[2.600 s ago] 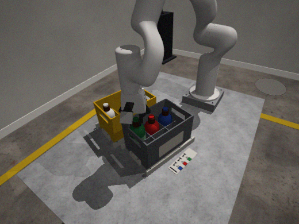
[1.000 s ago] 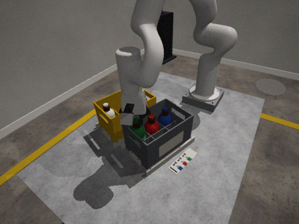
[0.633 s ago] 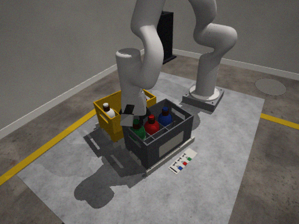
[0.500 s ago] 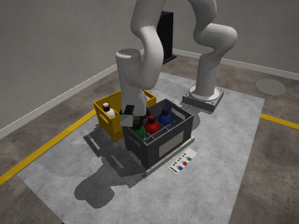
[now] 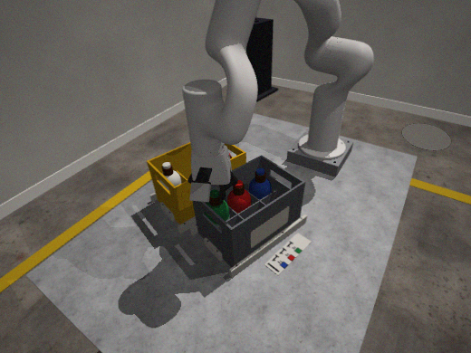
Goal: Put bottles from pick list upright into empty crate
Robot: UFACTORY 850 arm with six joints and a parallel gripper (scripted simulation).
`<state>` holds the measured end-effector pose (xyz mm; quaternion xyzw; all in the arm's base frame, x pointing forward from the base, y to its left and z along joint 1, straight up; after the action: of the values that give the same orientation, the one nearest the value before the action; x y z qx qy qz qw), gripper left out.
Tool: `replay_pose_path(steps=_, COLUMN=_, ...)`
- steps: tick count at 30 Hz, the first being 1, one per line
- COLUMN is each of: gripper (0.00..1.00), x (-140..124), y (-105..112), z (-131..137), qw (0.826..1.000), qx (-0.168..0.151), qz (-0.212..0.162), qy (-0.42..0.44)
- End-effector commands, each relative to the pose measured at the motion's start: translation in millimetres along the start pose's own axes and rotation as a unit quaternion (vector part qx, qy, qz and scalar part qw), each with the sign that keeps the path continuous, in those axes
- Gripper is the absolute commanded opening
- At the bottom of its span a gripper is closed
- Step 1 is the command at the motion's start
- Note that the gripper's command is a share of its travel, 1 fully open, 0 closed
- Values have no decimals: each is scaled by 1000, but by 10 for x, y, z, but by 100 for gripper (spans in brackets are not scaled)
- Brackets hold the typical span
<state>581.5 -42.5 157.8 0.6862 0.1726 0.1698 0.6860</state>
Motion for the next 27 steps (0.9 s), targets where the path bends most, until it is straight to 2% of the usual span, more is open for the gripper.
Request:
replay_pose_path(steps=1, gripper=0, x=8, y=-3, z=5, qw=1000, qx=-1, qz=1, qy=0)
replay_pose_path(steps=27, gripper=0, x=8, y=-109, z=5, qw=1000, qx=-1, qz=1, qy=0)
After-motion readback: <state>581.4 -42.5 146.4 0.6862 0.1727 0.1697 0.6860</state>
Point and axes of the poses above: the point where the finger pads meet when closed, its own y axis back along the fingers, its own z axis across the jaws, x = y × z, the point moved 4 cm from there along y, back along the fingers, and after that the axes turned 7 degrees about -y, right-handed, at the moved point
